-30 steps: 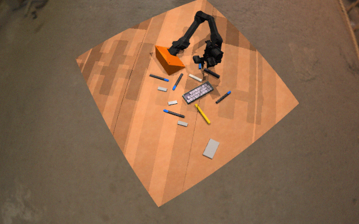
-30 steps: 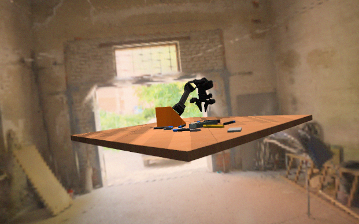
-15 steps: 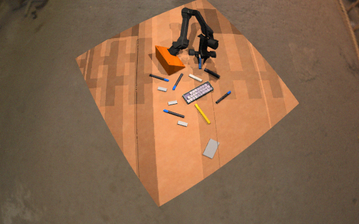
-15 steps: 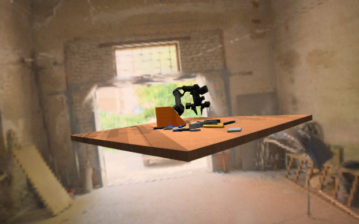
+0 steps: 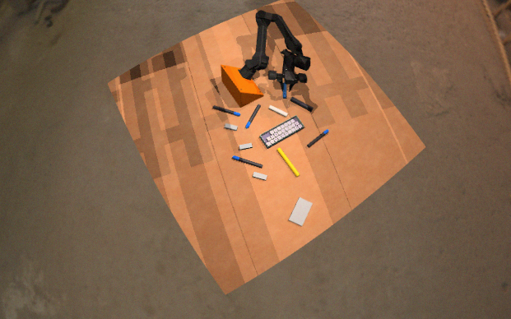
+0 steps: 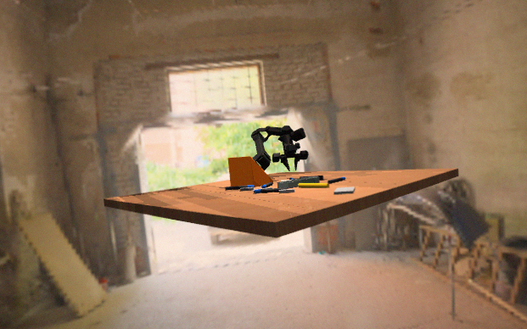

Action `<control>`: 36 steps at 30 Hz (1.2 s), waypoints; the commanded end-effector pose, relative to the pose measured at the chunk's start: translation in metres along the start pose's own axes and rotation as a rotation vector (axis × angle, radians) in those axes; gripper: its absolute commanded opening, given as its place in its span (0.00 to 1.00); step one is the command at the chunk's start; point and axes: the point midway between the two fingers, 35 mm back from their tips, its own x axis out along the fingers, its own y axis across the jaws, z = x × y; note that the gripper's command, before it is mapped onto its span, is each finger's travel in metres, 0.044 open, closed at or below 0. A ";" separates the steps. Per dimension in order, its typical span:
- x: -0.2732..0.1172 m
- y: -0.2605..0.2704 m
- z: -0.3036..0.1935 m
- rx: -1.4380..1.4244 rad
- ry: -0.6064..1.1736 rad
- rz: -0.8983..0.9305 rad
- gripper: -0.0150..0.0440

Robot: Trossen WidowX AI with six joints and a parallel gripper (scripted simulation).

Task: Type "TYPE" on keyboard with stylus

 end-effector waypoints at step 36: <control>0.026 0.000 -0.016 0.003 -0.004 0.000 0.51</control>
